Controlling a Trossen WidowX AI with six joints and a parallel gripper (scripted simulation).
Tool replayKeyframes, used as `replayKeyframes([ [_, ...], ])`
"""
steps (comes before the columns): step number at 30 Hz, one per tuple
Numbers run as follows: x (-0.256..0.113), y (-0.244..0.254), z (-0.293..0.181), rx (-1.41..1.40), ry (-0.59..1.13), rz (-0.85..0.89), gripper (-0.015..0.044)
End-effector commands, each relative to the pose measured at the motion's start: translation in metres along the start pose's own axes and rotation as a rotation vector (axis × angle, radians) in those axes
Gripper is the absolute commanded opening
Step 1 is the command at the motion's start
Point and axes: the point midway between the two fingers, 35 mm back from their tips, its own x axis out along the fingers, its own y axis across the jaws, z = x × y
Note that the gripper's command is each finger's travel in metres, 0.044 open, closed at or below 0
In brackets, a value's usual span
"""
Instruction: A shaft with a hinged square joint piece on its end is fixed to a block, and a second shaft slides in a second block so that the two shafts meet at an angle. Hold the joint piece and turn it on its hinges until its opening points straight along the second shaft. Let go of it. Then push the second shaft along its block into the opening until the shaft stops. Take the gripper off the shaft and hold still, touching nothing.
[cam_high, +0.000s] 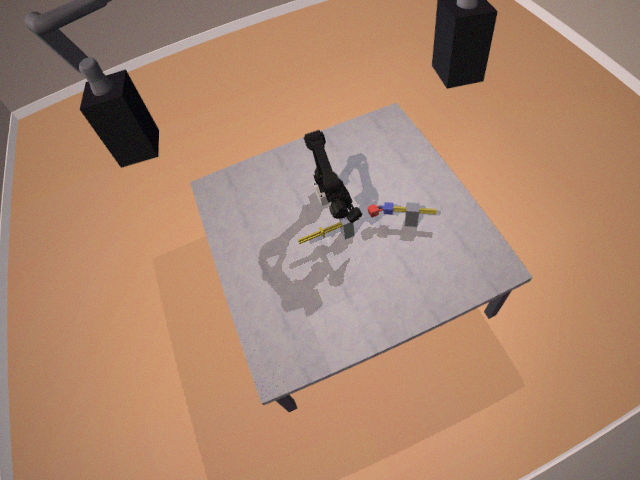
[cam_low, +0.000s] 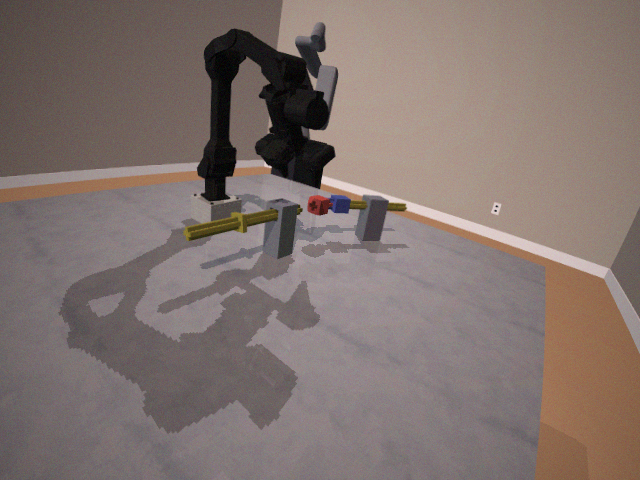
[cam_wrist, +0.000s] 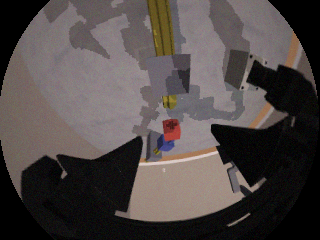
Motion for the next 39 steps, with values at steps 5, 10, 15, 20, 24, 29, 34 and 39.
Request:
replayKeyframes([
  [5,-0.001,-0.001,-0.001,0.023,0.012,0.011,0.044],
  [10,-0.007,0.004,0.013,-0.089,-0.023,0.027,0.044],
  [15,-0.016,0.01,0.033,-0.25,-0.079,0.037,0.044],
  [20,-0.026,0.014,0.053,-0.412,-0.14,0.031,0.044],
  [24,-0.035,0.016,0.069,-0.54,-0.189,0.016,0.044],
  [29,-0.046,0.017,0.09,-0.697,-0.246,-0.016,0.044],
  [34,-0.058,0.017,0.11,-0.852,-0.299,-0.061,0.044],
  [39,-0.07,0.015,0.131,-1.004,-0.344,-0.119,0.044],
])
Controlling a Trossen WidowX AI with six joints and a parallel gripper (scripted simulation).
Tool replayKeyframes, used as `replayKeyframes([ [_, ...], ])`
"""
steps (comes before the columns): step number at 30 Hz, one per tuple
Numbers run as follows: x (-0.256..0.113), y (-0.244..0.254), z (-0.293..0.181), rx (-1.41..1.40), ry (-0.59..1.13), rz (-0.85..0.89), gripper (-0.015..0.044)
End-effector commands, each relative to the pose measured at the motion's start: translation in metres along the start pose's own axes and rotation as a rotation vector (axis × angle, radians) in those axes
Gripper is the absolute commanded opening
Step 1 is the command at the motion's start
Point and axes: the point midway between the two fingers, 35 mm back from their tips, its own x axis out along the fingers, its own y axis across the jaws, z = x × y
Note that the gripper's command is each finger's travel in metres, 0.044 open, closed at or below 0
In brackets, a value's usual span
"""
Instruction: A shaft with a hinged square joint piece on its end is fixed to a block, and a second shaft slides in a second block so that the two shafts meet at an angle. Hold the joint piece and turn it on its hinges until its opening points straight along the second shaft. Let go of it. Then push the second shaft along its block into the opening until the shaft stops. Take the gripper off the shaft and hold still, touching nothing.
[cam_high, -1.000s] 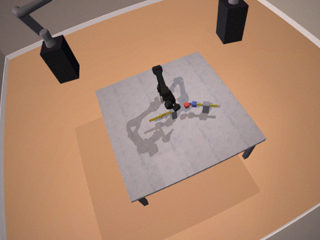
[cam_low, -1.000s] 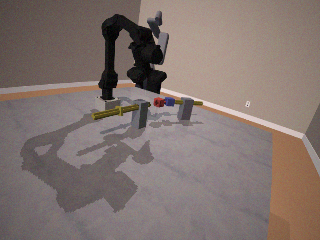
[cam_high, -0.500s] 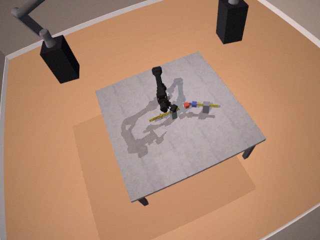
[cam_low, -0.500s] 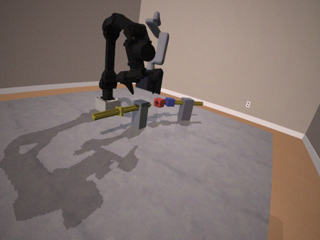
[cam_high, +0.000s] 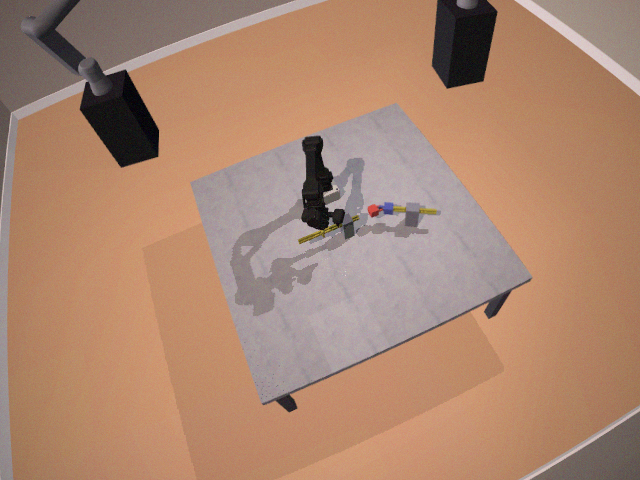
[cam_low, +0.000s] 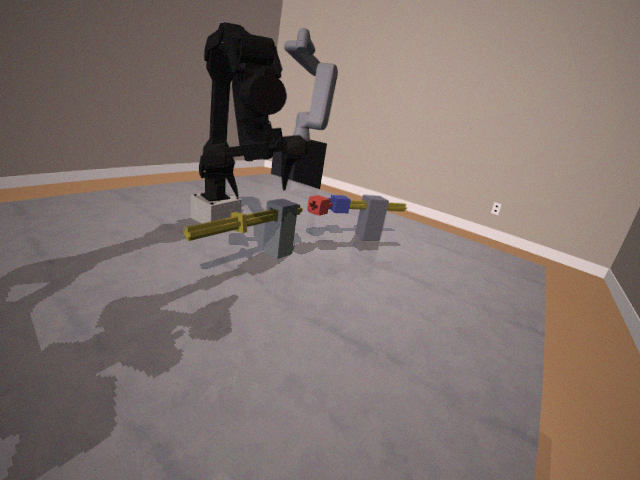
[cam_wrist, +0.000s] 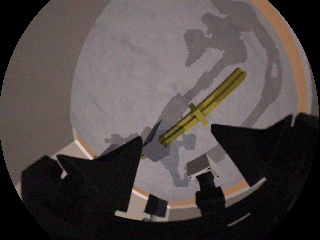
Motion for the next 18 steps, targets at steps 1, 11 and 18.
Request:
replayKeyframes([
  [1,-0.005,-0.016,0.011,-0.129,-0.019,-0.043,0.044],
  [11,-0.017,-0.058,0.032,-0.444,-0.029,-0.155,0.044],
  [18,-0.026,-0.086,0.042,-0.638,-0.005,-0.23,0.044],
])
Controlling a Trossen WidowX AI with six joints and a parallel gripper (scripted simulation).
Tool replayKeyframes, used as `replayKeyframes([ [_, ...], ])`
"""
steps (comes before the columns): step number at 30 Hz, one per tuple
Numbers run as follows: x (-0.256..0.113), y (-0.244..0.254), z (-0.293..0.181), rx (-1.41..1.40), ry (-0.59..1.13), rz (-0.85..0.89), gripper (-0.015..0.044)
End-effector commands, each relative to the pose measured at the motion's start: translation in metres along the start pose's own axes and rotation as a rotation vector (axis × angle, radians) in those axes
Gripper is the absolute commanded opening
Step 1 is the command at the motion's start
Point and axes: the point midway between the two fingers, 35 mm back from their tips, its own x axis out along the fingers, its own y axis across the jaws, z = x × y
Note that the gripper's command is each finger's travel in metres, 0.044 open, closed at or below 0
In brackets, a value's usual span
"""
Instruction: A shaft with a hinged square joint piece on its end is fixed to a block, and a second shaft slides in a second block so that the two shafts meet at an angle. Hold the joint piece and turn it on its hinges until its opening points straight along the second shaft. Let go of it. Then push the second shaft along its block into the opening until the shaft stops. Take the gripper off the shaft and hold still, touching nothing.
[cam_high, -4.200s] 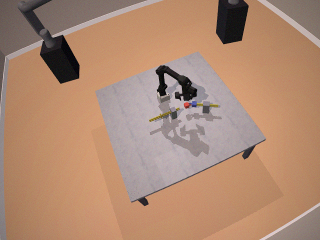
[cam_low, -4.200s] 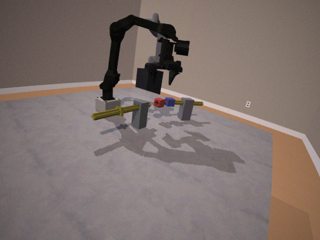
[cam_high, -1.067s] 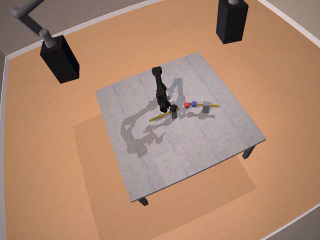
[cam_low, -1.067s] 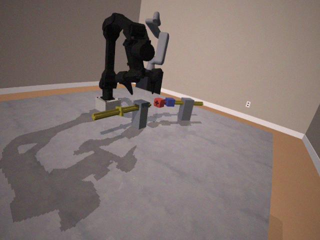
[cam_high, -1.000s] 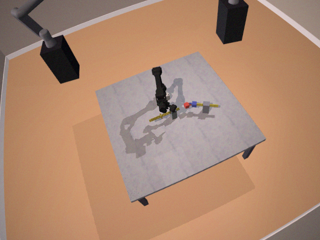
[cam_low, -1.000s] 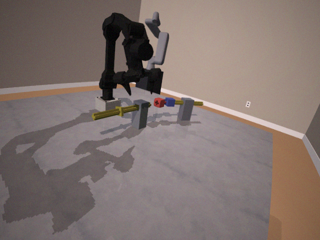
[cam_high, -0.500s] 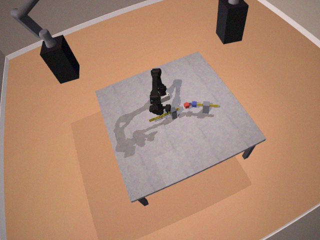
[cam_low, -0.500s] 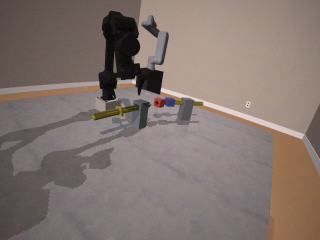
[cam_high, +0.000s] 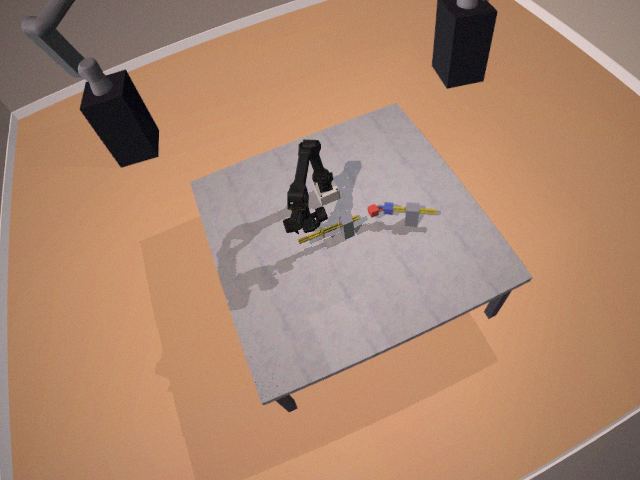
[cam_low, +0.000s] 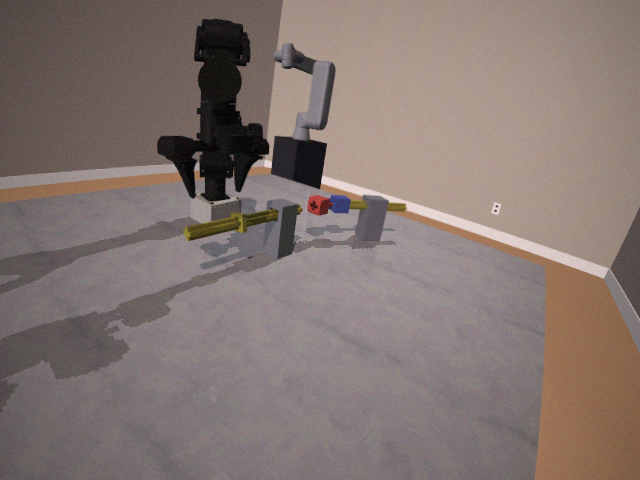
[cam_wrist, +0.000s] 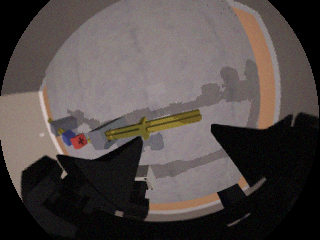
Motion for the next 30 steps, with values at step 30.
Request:
replayKeyframes([
  [30,0.034,-0.016,-0.003,0.684,-0.068,0.005,0.044],
])
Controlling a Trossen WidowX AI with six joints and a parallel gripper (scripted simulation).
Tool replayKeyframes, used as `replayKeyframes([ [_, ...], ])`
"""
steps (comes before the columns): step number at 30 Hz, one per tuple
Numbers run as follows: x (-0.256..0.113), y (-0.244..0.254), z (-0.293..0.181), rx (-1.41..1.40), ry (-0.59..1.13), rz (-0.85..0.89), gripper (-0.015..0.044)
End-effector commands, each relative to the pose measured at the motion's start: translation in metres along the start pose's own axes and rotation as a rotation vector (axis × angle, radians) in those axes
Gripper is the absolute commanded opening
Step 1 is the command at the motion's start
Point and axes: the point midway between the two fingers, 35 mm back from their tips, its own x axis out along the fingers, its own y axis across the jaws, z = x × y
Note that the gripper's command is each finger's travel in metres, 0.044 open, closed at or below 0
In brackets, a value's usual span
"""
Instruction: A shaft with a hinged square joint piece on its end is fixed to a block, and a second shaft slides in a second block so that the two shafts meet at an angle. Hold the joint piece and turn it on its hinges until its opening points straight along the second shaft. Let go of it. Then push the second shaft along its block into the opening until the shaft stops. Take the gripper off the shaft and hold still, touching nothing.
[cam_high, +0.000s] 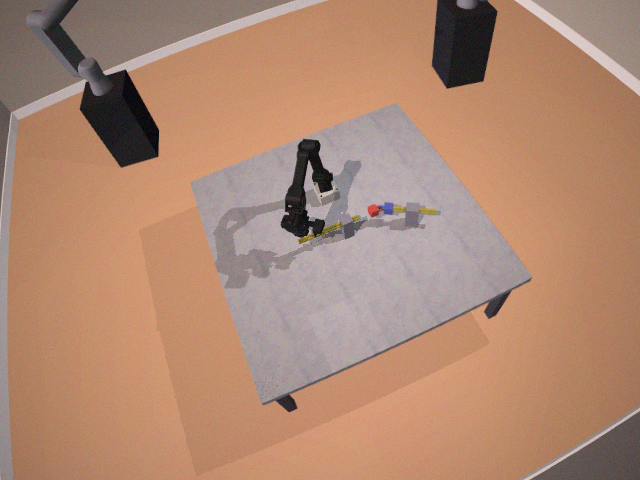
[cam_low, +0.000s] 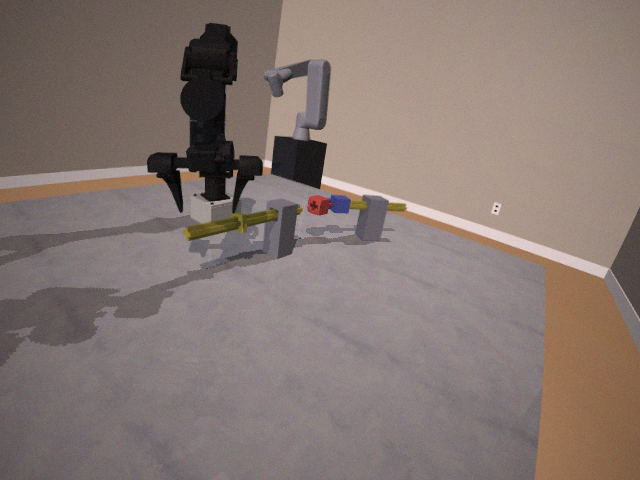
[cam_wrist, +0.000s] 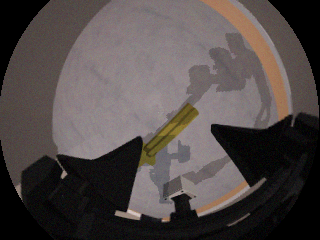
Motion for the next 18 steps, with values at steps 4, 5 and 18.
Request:
replayKeyframes([
  [4,0.01,-0.001,-0.002,0.24,-0.021,0.022,0.044],
  [5,0.011,-0.001,-0.002,0.275,-0.023,0.024,0.044],
  [18,0.03,-0.003,-0.005,0.718,-0.042,0.068,0.044],
])
